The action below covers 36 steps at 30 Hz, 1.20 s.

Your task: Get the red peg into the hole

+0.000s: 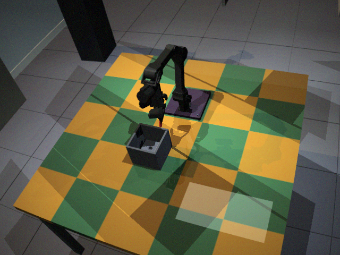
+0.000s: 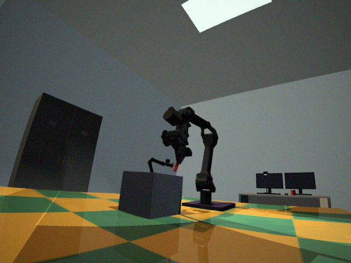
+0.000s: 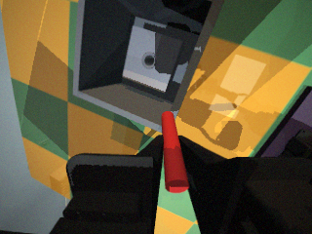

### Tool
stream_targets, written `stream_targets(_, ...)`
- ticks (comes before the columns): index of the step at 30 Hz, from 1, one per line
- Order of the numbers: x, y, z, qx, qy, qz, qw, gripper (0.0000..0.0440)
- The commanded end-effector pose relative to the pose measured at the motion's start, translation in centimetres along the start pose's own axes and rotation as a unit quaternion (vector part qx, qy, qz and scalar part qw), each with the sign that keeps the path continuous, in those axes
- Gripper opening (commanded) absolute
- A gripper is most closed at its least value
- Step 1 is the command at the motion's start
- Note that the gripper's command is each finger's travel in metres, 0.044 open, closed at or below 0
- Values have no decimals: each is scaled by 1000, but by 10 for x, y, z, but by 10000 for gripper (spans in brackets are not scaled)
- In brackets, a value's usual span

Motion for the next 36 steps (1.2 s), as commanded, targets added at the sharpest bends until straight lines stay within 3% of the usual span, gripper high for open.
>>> stream_targets(1, 5, 9, 2, -3, -5, 1, 1000, 0)
stream_targets(21, 27, 57, 39, 6, -30, 9, 999, 0)
stream_targets(36, 37, 72, 78, 29, -40, -12, 999, 0)
Point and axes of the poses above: the point midway between the two fingers, 35 mm back from their tips, its own z axis out along the fingers, its own x axis across the jaws, y = z × x, the point moved 7 cm from there along -z, back along the fingers, and after that the axes turned 8 degrees about z, right-handed, at the moved point
